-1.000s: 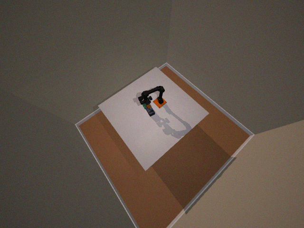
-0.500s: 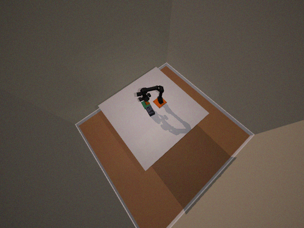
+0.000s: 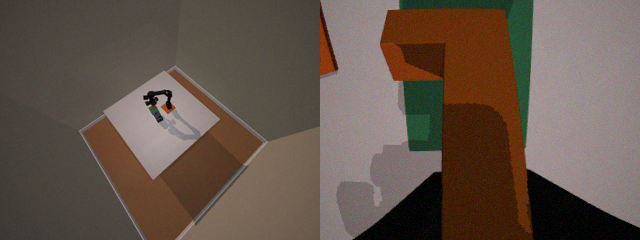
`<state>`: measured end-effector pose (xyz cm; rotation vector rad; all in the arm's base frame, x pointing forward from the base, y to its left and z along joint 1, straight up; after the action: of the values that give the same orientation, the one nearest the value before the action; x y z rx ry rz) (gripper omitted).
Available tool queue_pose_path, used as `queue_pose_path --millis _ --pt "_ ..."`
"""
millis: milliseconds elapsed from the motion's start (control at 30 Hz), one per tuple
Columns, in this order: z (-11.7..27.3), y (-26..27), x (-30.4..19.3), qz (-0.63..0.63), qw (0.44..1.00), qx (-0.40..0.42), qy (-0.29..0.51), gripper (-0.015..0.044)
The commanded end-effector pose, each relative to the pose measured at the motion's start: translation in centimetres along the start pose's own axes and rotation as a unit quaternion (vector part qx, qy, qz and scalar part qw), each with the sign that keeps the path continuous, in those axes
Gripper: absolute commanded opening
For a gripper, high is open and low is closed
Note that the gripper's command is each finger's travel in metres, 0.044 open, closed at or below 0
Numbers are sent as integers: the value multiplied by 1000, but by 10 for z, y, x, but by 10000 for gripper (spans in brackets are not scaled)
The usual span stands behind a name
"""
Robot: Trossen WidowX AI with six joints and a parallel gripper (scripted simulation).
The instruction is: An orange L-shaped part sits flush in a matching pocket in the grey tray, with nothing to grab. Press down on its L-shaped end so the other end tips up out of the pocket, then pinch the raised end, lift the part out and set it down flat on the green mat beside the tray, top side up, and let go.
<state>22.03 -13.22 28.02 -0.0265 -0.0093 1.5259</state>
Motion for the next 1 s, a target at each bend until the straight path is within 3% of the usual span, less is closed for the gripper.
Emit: queue_pose_path --millis 0,967 --pt "-7 0 -1 2 1000 1 0 0" --pt "-51 0 -1 2 1000 1 0 0"
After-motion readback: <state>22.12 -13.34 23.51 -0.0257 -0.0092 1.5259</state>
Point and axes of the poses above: the point midway between the two fingers, 35 mm back from their tips, its own z axis back along the fingers, its own y axis across the jaws, x = y × z, the point moved 10 cm from there along z, back along the fingers, and after that the axes turned 4 degrees about z, right-handed, at the moved point
